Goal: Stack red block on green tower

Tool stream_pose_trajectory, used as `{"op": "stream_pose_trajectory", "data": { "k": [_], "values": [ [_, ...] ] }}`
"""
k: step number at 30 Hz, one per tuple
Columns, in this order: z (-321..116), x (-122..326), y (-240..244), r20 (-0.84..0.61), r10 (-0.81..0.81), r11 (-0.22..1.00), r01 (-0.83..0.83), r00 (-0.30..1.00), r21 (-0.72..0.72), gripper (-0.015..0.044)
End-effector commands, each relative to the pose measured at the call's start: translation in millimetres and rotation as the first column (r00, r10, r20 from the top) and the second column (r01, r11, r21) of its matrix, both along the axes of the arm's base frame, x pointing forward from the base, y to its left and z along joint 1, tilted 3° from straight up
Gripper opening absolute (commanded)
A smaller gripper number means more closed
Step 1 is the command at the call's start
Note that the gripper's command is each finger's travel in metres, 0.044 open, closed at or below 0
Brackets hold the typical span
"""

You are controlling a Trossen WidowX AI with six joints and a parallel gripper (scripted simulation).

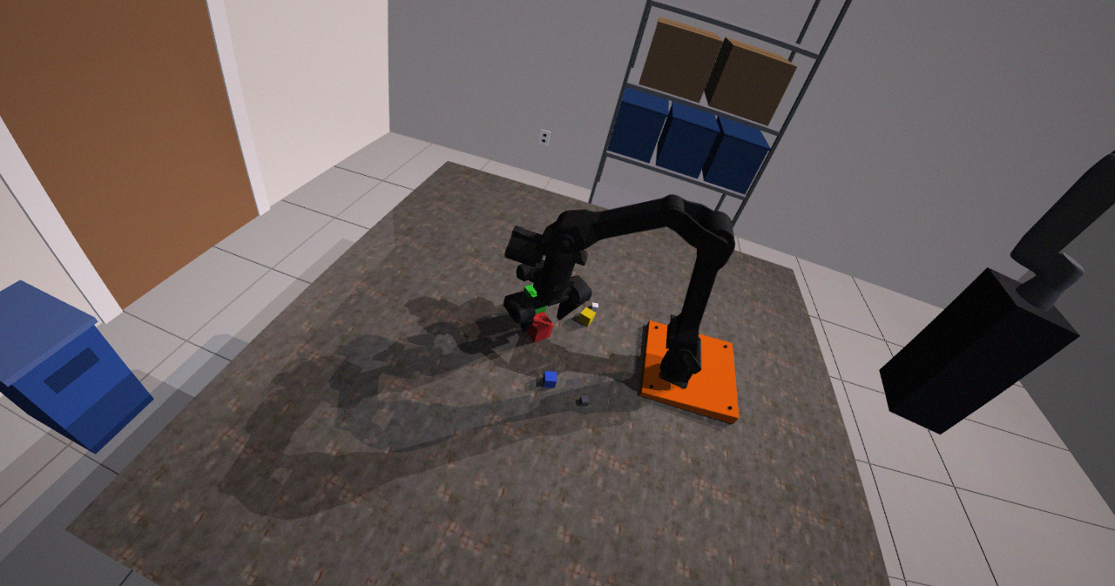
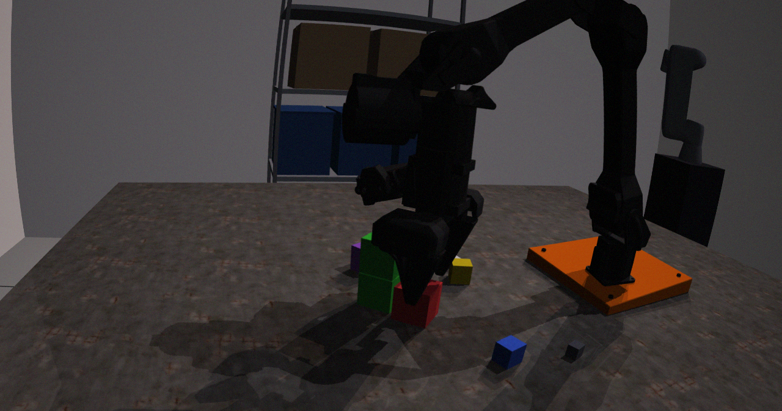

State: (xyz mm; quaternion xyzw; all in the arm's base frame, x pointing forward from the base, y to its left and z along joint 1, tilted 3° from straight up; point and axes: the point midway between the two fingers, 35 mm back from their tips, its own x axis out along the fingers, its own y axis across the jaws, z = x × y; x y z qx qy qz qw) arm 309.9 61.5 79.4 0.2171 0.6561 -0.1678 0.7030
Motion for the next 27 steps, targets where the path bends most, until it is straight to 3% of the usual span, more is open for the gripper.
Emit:
{"op": "stream_pose_trajectory", "data": {
  "k": [1,27],
  "values": [
    [-10,-2,-1,-0.014,-0.004,1.0,0.004,1.0,-0.008,0.044],
    [-35,-1,0,-0.014,-0.004,1.0,0.004,1.0,-0.008,0.044]
  ]
}}
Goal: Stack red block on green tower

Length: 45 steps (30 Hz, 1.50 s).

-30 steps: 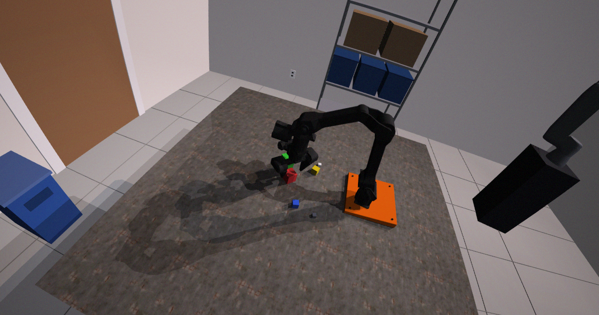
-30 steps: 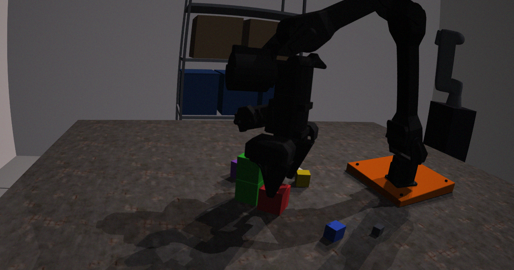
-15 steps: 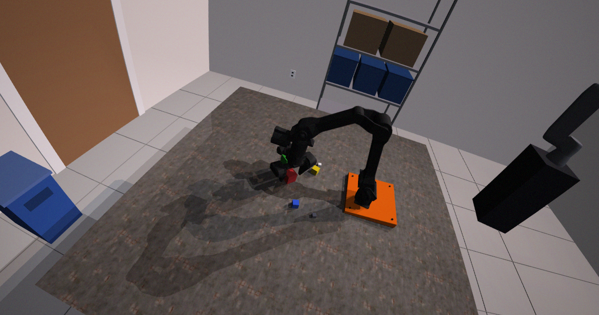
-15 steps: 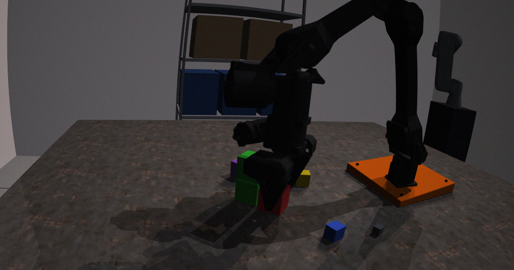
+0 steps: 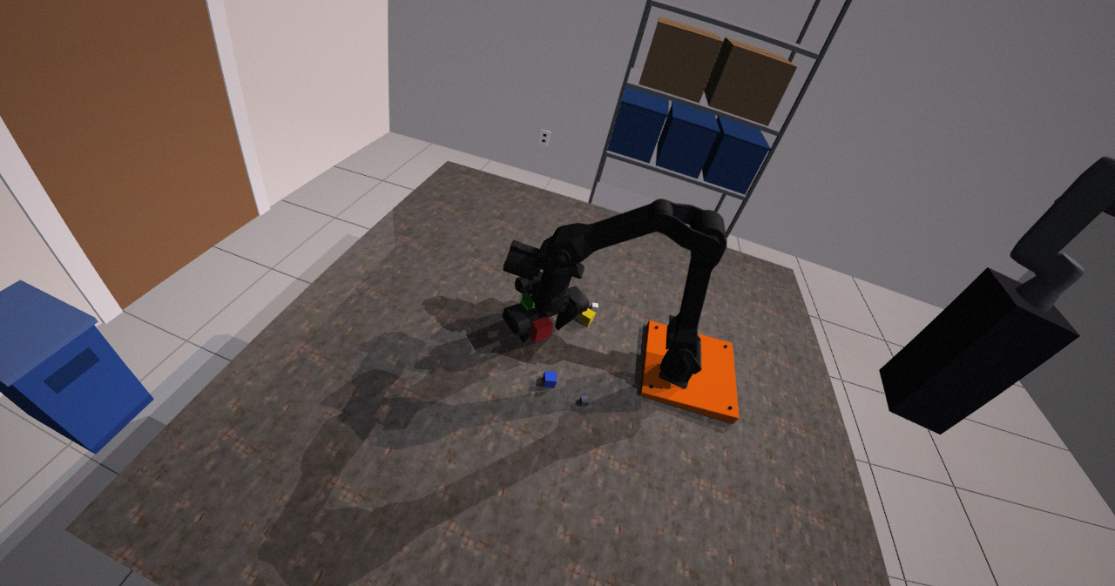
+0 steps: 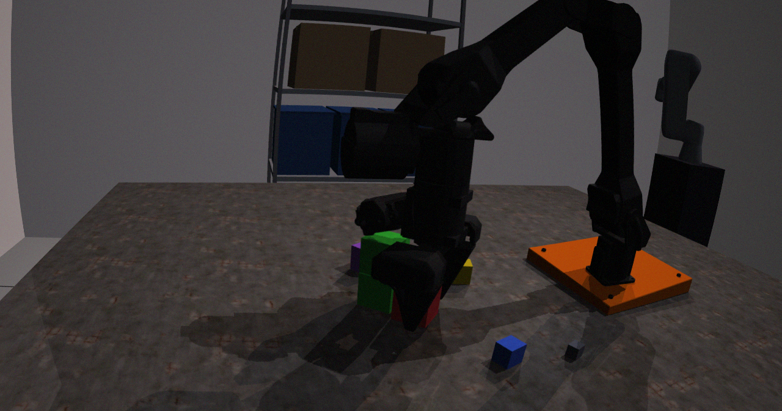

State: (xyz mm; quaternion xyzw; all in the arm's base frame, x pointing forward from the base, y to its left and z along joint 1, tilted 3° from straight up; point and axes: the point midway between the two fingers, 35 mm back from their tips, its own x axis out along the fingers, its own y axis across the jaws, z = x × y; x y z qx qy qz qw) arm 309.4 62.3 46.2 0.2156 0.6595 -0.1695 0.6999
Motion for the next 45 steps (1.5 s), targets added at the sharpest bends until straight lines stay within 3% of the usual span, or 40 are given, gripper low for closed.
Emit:
{"op": "stream_pose_trajectory", "data": {
  "k": [1,9,18,26,32,45],
  "values": [
    [-2,-1,-1,-0.004,-0.004,1.0,0.004,1.0,-0.006,0.044],
    [-1,-1,-1,-0.004,-0.004,1.0,0.004,1.0,-0.006,0.044],
    [-1,-1,-1,-0.004,-0.004,1.0,0.004,1.0,-0.006,0.0204],
    [-1,-1,-1,-0.004,-0.004,1.0,0.004,1.0,-0.006,0.015],
    [18,-2,-1,-0.004,-0.004,1.0,0.004,1.0,-0.006,0.0],
    [84,-6,-4,-0.004,-0.004,1.0,0.004,1.0,-0.006,0.0]
  ]
}}
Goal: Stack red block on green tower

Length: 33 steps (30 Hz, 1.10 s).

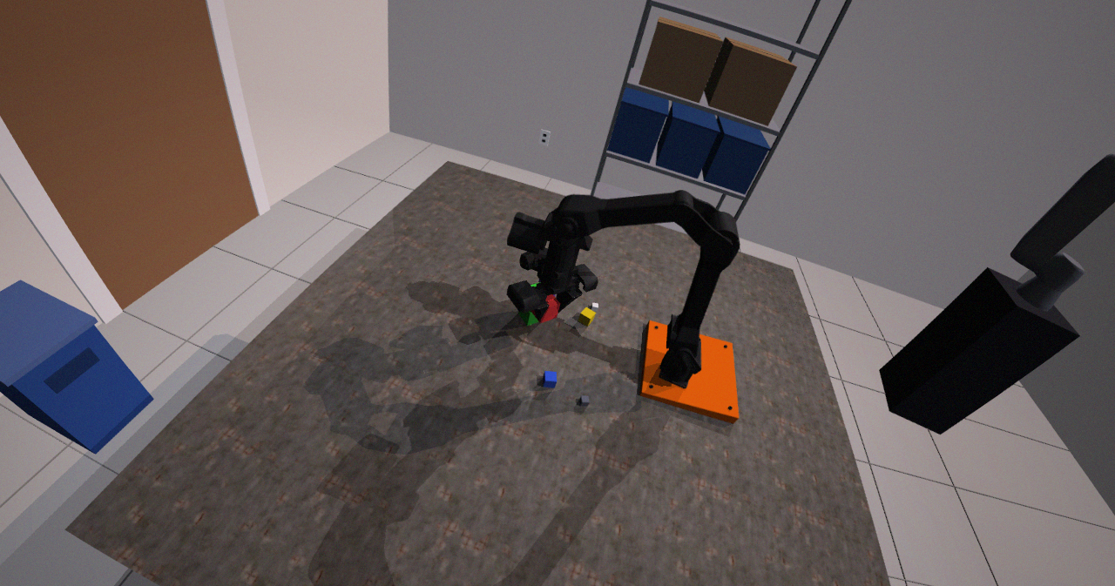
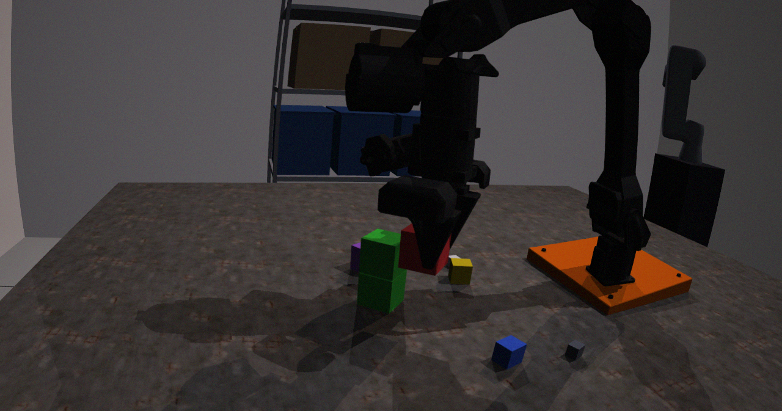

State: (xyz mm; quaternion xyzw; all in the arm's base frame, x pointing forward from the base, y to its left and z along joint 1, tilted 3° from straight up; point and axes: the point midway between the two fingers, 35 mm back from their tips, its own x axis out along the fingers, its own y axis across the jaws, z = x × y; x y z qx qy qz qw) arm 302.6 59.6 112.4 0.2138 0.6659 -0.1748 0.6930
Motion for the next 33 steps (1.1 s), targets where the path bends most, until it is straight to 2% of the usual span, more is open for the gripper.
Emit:
{"op": "stream_pose_trajectory", "data": {
  "k": [1,8,17,29,33],
  "values": [
    [23,0,-1,0.017,0.001,1.0,-0.001,1.0,-0.002,0.0],
    [49,-2,-2,0.017,0.001,1.0,-0.001,1.0,-0.002,0.0],
    [51,-2,-2,0.017,0.001,1.0,-0.001,1.0,-0.002,0.0],
    [53,42,-46,0.02,0.001,1.0,-0.001,1.0,-0.005,0.0],
    [53,43,-48,0.02,0.001,1.0,-0.001,1.0,-0.006,0.0]
  ]
}}
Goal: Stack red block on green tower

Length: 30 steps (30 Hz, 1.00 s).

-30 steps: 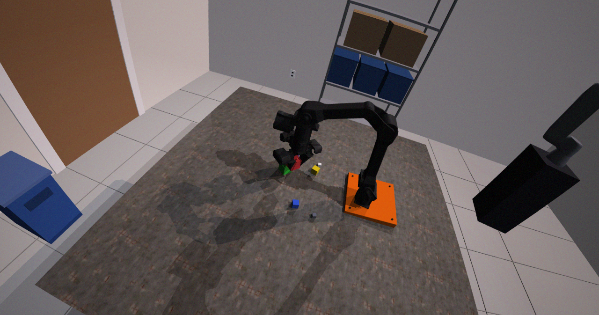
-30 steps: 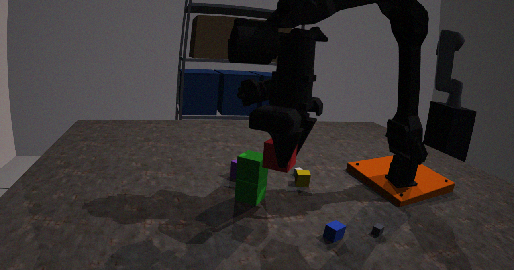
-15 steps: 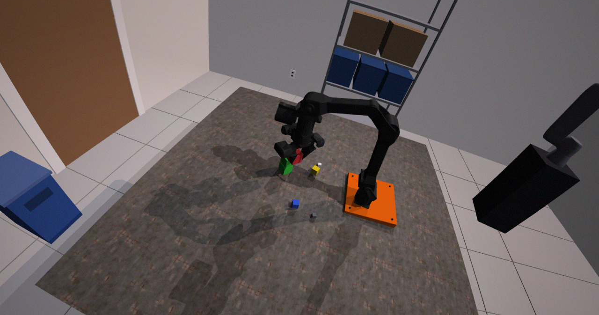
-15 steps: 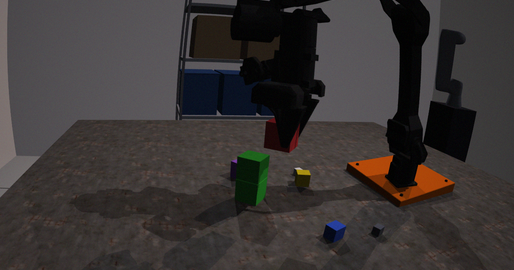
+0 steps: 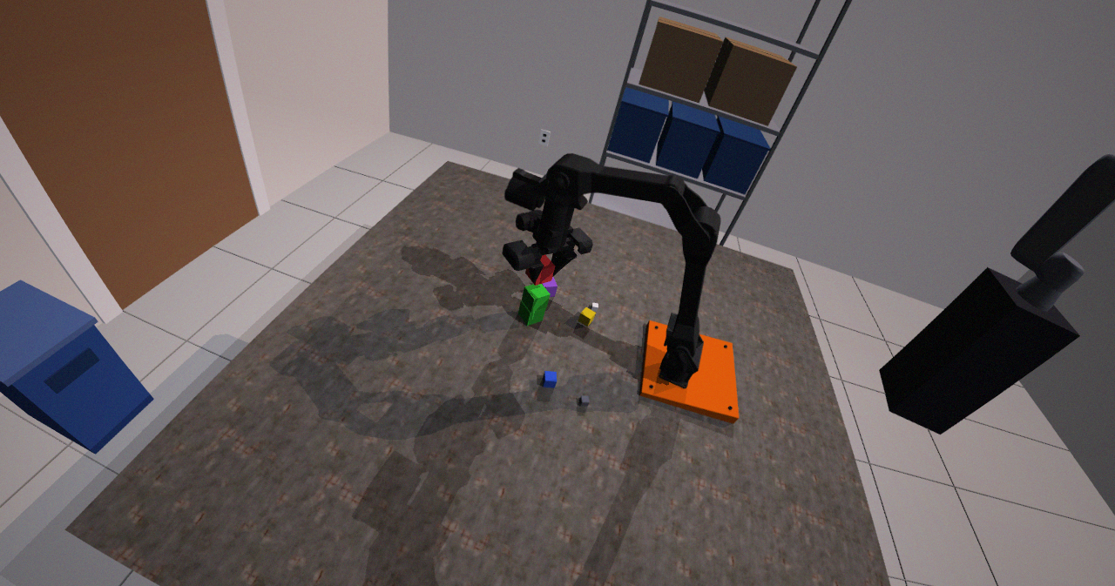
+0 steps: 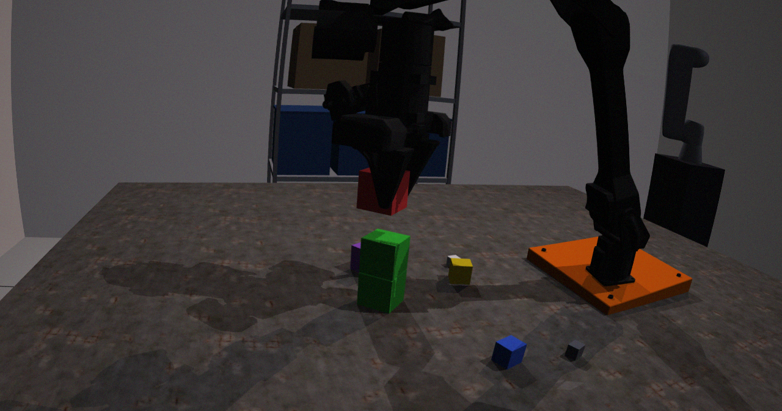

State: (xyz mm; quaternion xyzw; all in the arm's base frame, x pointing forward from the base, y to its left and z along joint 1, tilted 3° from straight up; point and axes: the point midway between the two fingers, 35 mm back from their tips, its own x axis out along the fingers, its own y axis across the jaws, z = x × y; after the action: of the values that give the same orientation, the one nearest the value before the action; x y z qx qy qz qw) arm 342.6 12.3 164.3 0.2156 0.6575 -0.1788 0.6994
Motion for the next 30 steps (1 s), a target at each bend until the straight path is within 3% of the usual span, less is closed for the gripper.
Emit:
{"op": "stream_pose_trajectory", "data": {
  "k": [1,18,30],
  "values": [
    [0,2,0,0.001,0.01,1.0,-0.01,1.0,0.003,0.0],
    [-33,-5,8,0.001,0.01,1.0,-0.01,1.0,0.004,0.0],
    [-33,-5,8,0.001,0.01,1.0,-0.01,1.0,0.004,0.0]
  ]
}}
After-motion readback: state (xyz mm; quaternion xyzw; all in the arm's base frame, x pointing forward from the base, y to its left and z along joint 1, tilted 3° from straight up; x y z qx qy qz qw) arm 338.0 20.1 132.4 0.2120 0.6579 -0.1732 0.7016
